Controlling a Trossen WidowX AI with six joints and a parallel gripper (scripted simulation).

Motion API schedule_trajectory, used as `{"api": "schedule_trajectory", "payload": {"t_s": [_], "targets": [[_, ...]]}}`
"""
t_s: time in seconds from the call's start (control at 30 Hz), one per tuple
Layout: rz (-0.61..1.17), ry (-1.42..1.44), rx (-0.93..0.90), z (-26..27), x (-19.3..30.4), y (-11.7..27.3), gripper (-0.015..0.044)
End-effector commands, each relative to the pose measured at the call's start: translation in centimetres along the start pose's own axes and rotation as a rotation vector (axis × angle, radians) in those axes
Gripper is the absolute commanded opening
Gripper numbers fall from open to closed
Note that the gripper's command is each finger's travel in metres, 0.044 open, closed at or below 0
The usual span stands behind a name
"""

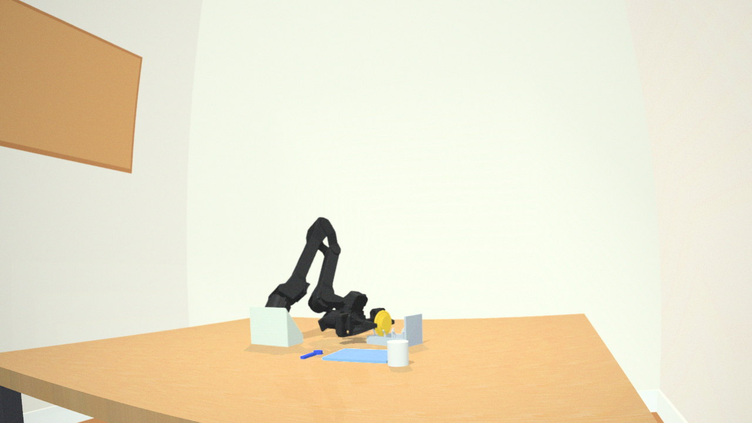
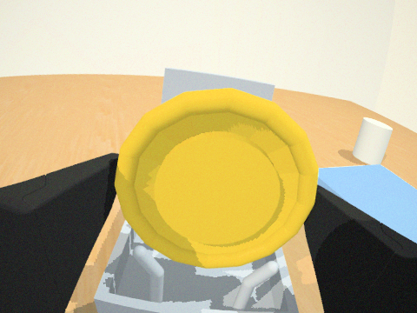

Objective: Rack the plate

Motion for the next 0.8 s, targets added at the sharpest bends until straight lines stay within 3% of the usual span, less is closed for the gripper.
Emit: {"api": "schedule_trajectory", "payload": {"t_s": [0.0, 0.5, 0.77], "targets": [[0.002, 0.005, 0.0, -0.03, 0.01, 0.0, 0.0], [0.0, 0.0, 0.0, 0.0, 0.0, 0.0, 0.0394], [0.004, 0.015, 0.001, 0.06, -0.35, -0.09, 0.04]]}}
Point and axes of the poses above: the point midway between the two fingers, 35 mm back from their tips, its own y axis back along the fingers, its own z axis across the jaws, x = y × z, the point moved 7 cm from there along y, back along the fingers, and after that the axes turned 13 degrees about y, right-handed, at the moved point
